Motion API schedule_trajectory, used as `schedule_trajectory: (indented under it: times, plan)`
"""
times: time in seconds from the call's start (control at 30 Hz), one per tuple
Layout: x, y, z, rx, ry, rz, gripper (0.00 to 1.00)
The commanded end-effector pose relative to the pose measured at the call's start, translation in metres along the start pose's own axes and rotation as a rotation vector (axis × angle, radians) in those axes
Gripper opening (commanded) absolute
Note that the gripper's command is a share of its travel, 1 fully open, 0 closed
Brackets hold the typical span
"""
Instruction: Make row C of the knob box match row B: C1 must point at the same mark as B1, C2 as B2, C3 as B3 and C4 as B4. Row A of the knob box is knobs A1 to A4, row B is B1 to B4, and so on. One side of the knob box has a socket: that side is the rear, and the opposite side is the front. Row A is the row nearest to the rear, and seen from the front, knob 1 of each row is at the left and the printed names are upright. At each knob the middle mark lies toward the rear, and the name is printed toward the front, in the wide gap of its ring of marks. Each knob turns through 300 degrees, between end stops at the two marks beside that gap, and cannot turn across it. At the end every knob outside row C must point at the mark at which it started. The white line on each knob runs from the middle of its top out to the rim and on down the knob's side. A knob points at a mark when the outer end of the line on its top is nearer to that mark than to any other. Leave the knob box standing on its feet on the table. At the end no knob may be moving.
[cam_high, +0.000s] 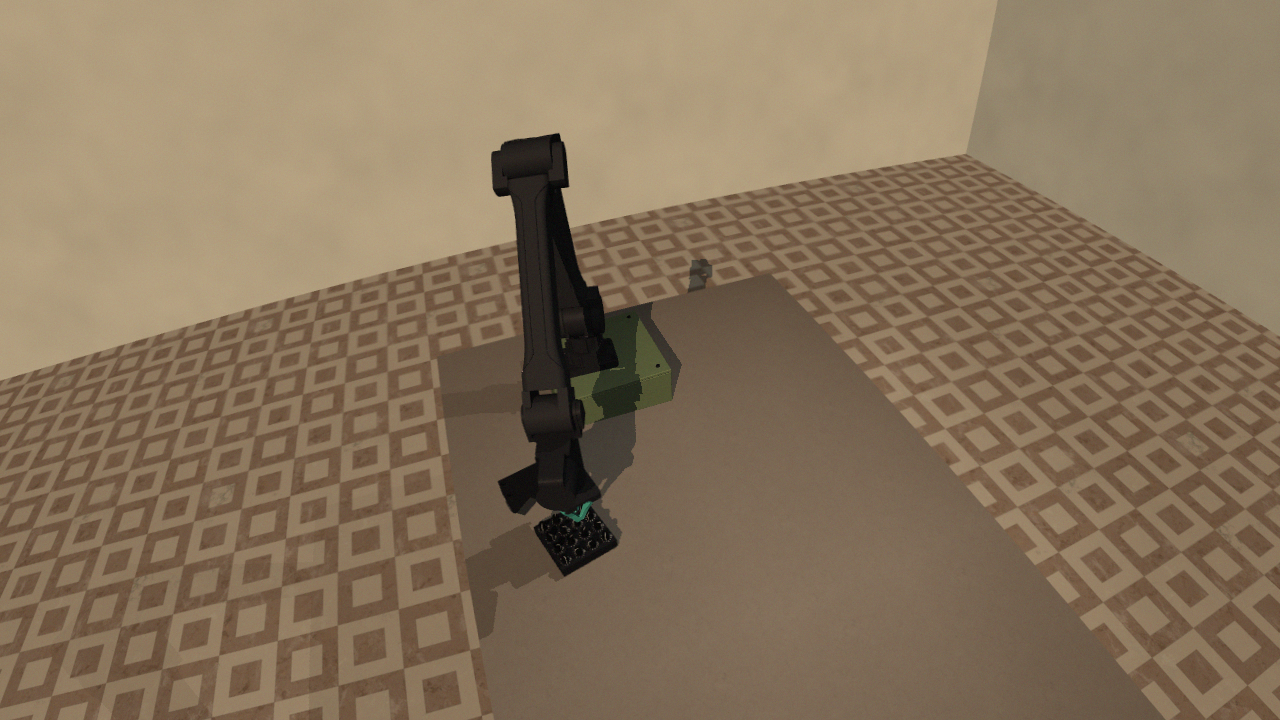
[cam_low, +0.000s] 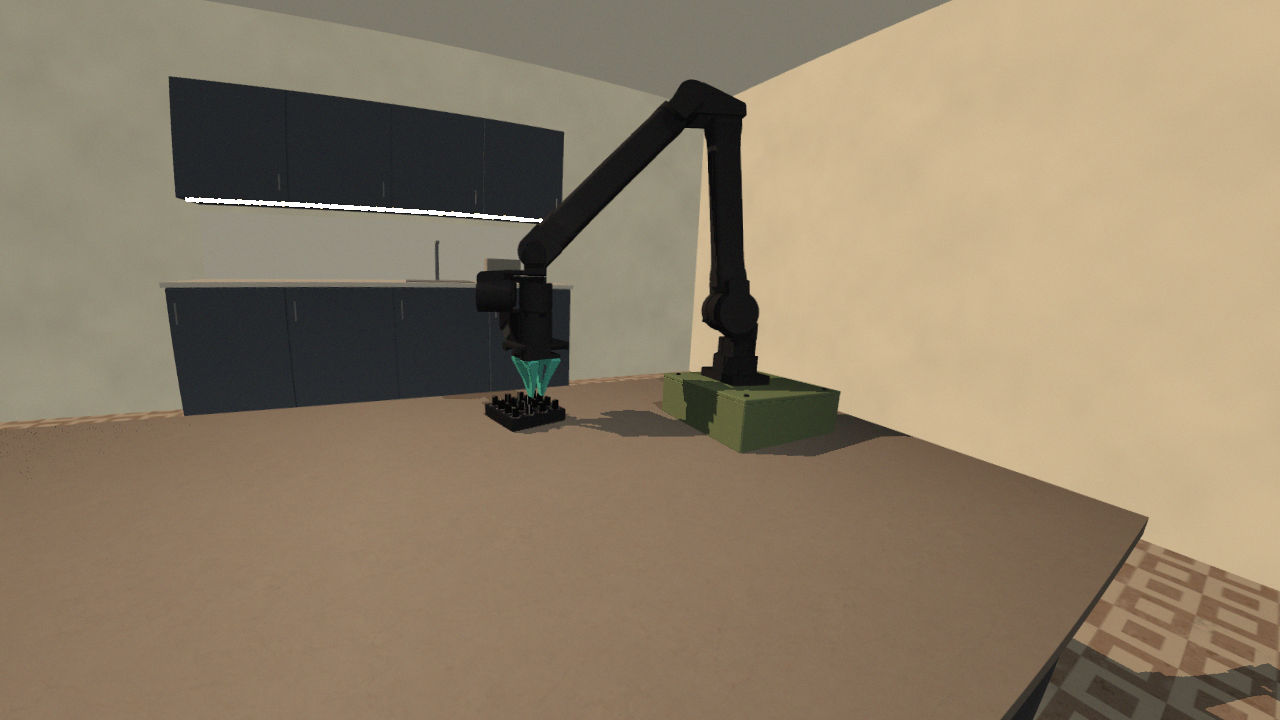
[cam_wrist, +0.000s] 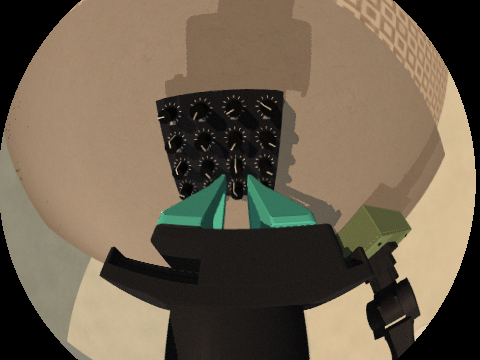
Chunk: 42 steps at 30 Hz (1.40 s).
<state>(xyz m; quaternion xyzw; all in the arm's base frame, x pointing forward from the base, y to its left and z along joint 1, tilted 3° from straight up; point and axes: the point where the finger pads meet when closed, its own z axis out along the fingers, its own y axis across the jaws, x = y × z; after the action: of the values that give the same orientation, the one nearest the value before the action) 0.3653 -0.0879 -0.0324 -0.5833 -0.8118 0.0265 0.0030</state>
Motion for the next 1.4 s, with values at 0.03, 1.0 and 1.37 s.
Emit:
schedule_trajectory:
  times: [0.03, 1.0, 1.37]
  plan:
    - [-0.0084, 0.0232, -0.0095, -0.046, -0.031, 0.000, 0.19]
    - [-0.0084, 0.0232, -0.0095, -0.046, -0.031, 0.000, 0.19]
    - [-0.0042, 0.0152, 0.0001, -0.027, -0.020, -0.001, 0.19]
